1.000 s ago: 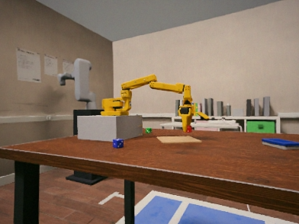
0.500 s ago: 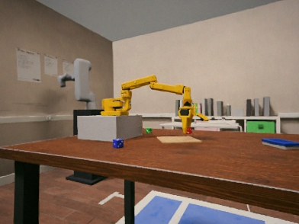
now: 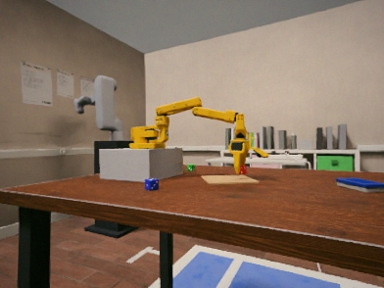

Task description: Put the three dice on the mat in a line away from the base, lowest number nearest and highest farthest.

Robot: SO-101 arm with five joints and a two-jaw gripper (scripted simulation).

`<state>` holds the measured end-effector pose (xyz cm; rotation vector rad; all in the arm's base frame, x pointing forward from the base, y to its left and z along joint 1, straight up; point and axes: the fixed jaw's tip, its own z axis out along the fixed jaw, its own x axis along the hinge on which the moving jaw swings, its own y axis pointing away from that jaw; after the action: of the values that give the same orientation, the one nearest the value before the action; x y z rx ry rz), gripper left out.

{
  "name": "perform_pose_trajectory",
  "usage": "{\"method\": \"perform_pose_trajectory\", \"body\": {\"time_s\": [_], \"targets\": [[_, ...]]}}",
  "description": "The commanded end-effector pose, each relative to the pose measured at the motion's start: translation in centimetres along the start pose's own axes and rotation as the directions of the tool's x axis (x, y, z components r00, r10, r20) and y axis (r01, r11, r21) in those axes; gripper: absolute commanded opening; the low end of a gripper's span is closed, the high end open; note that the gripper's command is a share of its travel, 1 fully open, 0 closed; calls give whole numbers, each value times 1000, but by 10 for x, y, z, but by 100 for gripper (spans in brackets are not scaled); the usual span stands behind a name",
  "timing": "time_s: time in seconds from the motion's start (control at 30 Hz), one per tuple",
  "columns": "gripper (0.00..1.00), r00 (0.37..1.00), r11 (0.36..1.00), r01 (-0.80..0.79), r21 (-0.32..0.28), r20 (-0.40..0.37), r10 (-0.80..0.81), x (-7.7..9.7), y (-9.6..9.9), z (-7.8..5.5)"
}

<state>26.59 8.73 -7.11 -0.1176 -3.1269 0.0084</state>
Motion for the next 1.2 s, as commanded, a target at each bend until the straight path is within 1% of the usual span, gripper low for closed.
{"method": "perform_pose_trajectory", "body": {"time_s": [0.0,0.33,0.63,0.9,1.17], "targets": [[0,1000,1000,2,0,-2,-2,0,-2,3],[0,1000,1000,2,-2,2,-2,0,-2,9],[0,1000,1000,2,-2,3,-2,0,-2,10],[0,1000,1000,2,-4,7,-2,0,-2,15],[0,1000,1000,2,-4,8,-2,0,-2,15]]}}
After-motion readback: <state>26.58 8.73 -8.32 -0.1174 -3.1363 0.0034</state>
